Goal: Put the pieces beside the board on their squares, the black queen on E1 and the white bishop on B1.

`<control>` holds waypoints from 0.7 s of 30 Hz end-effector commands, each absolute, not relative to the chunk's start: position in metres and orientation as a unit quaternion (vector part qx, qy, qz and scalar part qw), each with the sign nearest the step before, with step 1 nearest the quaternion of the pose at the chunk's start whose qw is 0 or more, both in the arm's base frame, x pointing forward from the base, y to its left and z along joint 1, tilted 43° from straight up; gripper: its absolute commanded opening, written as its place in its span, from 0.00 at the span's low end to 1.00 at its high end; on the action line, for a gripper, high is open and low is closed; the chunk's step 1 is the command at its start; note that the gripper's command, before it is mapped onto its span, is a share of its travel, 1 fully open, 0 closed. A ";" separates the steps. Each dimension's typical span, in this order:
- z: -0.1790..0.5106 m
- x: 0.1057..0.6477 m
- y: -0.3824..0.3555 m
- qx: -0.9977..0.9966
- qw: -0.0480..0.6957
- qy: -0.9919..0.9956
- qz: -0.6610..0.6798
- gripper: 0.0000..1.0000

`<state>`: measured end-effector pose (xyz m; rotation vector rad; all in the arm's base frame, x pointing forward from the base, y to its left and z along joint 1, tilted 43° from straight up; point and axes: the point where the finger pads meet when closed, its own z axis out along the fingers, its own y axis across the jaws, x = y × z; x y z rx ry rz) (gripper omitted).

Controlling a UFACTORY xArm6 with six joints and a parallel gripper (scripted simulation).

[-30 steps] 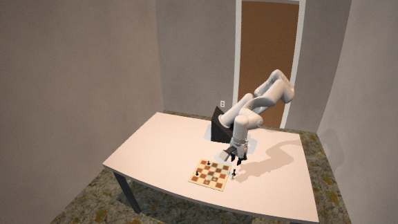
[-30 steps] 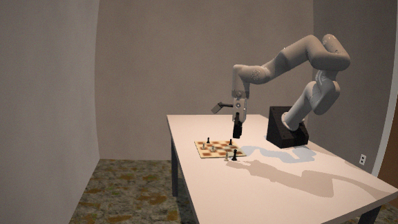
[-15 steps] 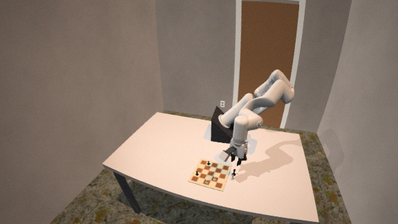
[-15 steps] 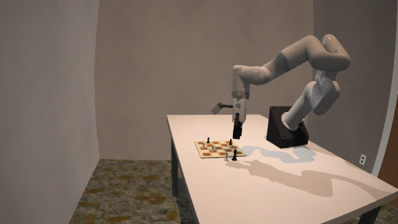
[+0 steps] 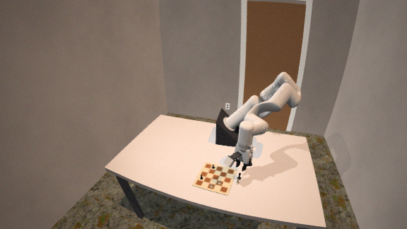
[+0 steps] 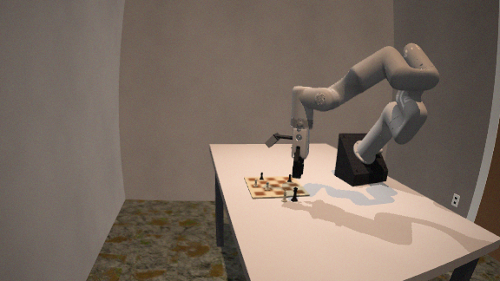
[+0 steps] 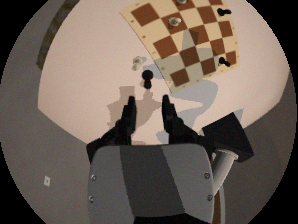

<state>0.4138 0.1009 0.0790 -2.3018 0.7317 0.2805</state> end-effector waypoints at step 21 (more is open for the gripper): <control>0.058 0.415 0.121 -0.888 0.348 0.282 0.107 0.42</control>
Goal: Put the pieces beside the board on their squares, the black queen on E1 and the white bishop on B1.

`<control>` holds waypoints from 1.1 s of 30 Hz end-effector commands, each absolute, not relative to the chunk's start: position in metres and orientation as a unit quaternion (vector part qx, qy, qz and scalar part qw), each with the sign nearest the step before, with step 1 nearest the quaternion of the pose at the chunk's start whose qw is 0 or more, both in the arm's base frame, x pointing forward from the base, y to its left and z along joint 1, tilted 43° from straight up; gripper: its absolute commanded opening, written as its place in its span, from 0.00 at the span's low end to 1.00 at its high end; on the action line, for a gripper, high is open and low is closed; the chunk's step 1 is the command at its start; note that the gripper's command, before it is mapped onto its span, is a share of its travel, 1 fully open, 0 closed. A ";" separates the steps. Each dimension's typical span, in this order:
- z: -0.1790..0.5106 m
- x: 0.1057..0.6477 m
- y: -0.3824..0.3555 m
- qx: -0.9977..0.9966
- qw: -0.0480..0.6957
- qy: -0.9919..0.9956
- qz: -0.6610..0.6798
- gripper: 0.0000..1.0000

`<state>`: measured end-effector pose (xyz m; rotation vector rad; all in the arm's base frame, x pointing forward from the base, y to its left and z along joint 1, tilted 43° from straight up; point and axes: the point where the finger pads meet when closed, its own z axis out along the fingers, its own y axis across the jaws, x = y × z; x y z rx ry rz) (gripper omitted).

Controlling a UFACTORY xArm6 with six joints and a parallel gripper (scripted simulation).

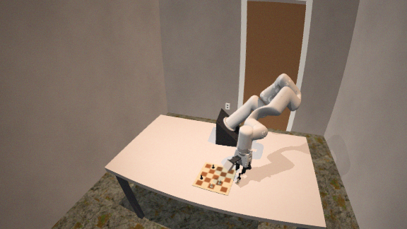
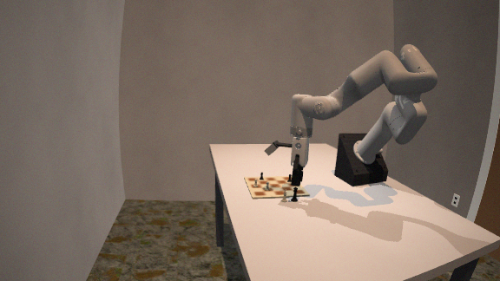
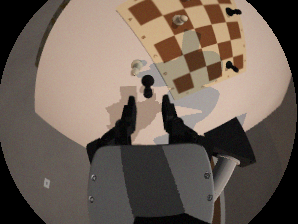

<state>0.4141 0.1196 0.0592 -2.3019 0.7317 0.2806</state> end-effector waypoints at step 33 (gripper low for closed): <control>0.054 0.415 0.124 -0.888 0.348 0.282 0.107 0.42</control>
